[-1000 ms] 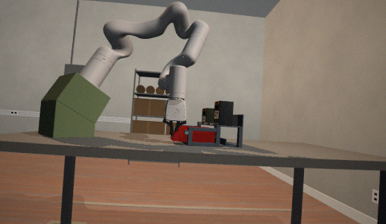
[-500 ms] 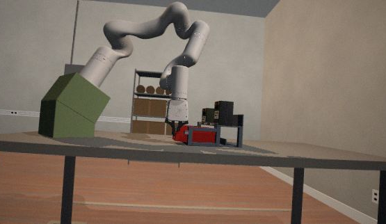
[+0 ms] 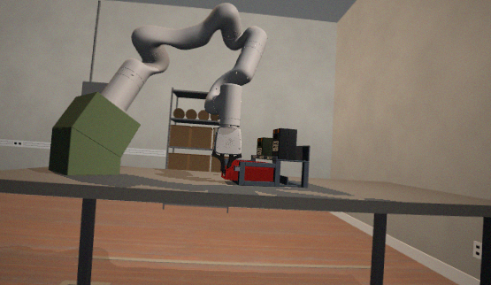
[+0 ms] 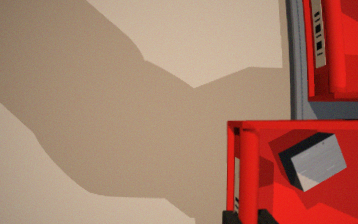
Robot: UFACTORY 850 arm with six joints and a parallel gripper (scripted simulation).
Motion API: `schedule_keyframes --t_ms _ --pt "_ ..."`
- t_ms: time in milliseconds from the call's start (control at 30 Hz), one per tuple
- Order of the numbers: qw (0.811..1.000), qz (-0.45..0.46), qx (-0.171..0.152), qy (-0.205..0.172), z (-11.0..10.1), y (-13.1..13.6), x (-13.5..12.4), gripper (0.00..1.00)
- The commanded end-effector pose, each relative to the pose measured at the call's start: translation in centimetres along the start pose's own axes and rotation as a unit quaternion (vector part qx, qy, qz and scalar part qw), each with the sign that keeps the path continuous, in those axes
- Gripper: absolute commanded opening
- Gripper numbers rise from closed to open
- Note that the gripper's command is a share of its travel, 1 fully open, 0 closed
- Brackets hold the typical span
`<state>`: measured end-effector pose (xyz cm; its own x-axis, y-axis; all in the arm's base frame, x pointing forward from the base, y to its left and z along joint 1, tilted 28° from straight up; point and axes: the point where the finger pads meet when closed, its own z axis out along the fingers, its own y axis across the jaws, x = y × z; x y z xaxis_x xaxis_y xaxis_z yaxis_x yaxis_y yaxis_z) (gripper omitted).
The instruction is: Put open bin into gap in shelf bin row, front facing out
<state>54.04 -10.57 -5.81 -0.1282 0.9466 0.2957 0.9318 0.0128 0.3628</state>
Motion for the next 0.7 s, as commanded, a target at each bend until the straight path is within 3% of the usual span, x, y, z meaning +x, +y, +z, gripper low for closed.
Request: schedule_keyframes --t_ms 0,667 --pt "1.0 0.0 0.0 0.0 -0.04 0.27 -0.04 0.0" --pt "1.0 0.0 0.0 0.0 -0.04 1.26 -0.04 0.0"
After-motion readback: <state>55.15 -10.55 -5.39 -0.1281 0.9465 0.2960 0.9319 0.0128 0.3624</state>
